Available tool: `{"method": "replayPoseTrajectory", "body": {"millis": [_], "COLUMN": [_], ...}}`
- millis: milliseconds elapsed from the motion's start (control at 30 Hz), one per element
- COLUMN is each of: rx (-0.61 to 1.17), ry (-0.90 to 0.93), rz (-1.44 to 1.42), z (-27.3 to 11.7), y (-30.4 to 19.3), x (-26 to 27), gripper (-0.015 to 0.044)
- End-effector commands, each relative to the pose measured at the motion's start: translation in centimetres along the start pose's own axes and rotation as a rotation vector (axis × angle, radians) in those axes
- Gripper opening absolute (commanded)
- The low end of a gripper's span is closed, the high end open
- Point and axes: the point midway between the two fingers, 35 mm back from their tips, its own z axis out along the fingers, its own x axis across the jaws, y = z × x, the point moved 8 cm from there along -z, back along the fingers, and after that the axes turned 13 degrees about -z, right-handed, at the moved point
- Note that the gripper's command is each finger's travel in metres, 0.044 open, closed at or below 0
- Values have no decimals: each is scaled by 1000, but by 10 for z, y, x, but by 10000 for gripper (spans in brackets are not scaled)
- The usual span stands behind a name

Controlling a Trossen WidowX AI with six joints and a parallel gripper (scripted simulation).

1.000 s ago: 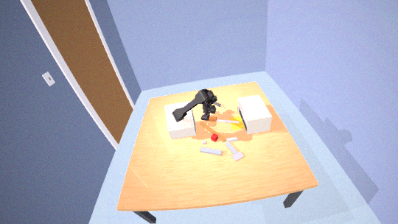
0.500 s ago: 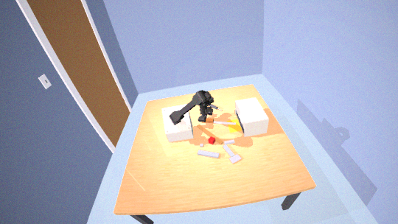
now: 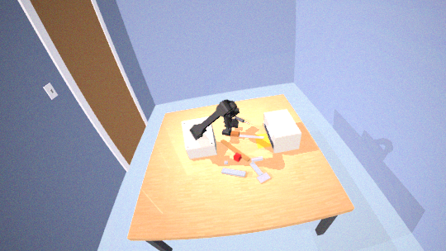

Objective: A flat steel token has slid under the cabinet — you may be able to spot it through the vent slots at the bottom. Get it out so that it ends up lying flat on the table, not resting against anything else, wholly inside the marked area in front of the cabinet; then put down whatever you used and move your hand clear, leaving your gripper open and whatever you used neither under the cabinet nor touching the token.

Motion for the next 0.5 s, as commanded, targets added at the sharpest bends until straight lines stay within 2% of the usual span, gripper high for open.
{"method": "replayPoseTrajectory", "body": {"millis": [0, 467], "rx": [-5, -5], "ry": [5, 6], "rz": [-3, -3], "z": [-2, -2], "y": [1, 1], "x": [6, 21], "gripper": [0, 0]}}
